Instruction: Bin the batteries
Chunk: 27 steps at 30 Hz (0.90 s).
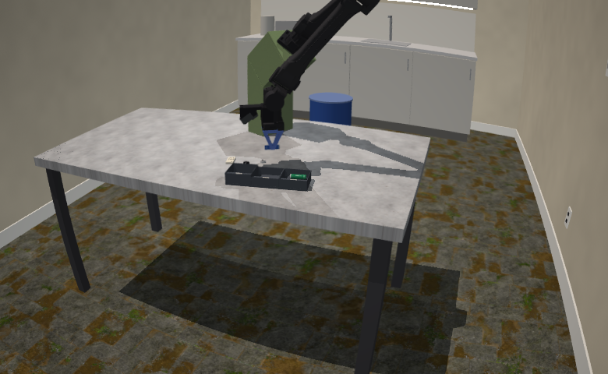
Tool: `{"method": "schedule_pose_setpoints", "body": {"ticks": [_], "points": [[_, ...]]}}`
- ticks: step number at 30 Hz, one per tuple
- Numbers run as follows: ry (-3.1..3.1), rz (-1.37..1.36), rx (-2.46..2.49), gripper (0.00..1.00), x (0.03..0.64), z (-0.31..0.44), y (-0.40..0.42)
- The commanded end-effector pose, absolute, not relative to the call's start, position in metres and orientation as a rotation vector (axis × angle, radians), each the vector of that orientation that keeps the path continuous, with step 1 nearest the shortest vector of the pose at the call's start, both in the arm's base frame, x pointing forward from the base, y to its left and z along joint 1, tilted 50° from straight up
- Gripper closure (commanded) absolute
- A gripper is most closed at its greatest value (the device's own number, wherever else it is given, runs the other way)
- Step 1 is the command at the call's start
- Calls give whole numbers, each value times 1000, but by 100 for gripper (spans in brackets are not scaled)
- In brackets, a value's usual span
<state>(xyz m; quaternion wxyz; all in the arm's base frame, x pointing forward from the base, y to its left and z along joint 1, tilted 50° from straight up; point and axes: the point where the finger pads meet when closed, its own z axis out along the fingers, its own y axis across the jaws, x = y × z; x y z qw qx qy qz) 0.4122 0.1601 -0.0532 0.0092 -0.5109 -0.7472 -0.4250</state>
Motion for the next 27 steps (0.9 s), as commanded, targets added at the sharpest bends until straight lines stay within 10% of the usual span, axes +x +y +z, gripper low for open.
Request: {"method": "schedule_pose_setpoints", "body": {"ticks": [1,27], "points": [[-2331,-1293,-1590,91,400,-65,164],[-2329,-1290,-1592,91,398,-67,163]]}}
